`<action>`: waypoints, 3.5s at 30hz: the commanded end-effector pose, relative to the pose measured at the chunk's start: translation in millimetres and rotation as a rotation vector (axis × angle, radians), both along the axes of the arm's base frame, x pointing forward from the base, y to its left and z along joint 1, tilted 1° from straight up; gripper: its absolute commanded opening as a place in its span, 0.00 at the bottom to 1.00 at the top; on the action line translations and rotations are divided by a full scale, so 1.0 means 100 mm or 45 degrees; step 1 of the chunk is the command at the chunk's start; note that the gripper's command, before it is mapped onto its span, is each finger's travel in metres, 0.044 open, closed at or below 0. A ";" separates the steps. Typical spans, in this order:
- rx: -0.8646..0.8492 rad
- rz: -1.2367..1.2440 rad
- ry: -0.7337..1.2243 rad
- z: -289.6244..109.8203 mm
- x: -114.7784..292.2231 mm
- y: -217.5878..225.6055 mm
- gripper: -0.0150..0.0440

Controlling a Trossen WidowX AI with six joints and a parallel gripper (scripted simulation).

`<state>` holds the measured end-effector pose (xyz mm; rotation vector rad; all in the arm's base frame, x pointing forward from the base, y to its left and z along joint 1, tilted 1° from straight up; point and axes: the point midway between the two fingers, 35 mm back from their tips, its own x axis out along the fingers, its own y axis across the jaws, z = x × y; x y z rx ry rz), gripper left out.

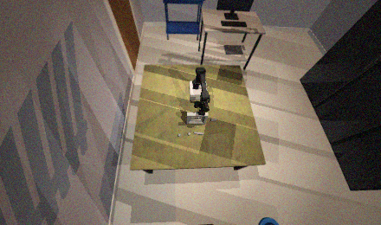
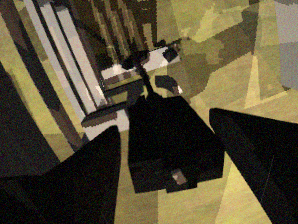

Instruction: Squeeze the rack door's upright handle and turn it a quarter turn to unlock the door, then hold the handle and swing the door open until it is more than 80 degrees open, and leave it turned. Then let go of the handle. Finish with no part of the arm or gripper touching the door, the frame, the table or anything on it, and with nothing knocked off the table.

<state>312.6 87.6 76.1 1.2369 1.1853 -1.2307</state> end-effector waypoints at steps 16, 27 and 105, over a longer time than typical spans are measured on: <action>-0.004 -0.023 -0.007 0.00 0.02 -0.02 0.54; -0.004 -0.023 -0.007 0.00 0.02 -0.02 0.42; -0.021 1.380 0.008 -0.01 -0.58 -0.77 0.28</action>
